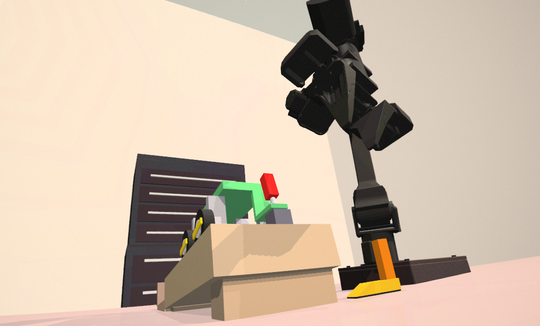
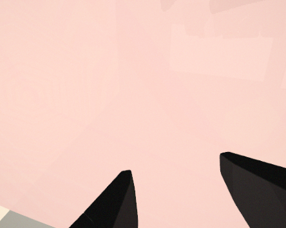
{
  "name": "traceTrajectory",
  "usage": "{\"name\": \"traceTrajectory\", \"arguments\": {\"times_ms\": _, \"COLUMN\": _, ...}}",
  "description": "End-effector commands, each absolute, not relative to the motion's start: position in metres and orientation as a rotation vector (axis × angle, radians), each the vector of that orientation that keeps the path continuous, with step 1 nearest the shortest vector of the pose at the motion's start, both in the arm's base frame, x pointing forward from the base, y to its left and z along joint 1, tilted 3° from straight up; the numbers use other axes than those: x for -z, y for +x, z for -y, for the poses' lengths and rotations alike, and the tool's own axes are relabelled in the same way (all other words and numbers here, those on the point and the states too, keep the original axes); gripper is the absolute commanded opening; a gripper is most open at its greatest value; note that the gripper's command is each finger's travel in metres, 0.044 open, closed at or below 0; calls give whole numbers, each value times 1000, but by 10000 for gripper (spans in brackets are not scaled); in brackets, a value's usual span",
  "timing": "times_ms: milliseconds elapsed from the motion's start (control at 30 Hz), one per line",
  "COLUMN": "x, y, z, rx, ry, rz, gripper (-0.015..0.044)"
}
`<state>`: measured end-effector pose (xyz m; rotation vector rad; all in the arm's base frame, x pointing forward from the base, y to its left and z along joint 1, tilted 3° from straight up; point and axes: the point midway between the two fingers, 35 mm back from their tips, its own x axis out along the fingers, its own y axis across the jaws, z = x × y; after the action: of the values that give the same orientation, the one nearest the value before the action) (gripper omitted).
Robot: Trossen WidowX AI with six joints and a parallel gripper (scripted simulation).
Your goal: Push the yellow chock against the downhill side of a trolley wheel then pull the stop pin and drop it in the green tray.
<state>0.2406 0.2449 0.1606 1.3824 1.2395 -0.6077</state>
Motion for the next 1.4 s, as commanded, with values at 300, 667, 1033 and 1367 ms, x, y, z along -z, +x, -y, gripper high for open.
{"name": "traceTrajectory", "arguments": {"times_ms": 300, "x": -128, "y": 164, "z": -159, "rx": 1297, "ry": 1336, "rz": -1201, "gripper": 190}}
{"name": "traceTrajectory", "arguments": {"times_ms": 667, "x": -103, "y": 164, "z": -161, "rx": 1297, "ry": 1336, "rz": -1201, "gripper": 190}}
{"name": "traceTrajectory", "arguments": {"times_ms": 1033, "x": -82, "y": 163, "z": -161, "rx": 1297, "ry": 1336, "rz": -1201, "gripper": 190}}
{"name": "traceTrajectory", "arguments": {"times_ms": 1367, "x": -68, "y": 163, "z": -162, "rx": 1297, "ry": 1336, "rz": -1201, "gripper": 190}}
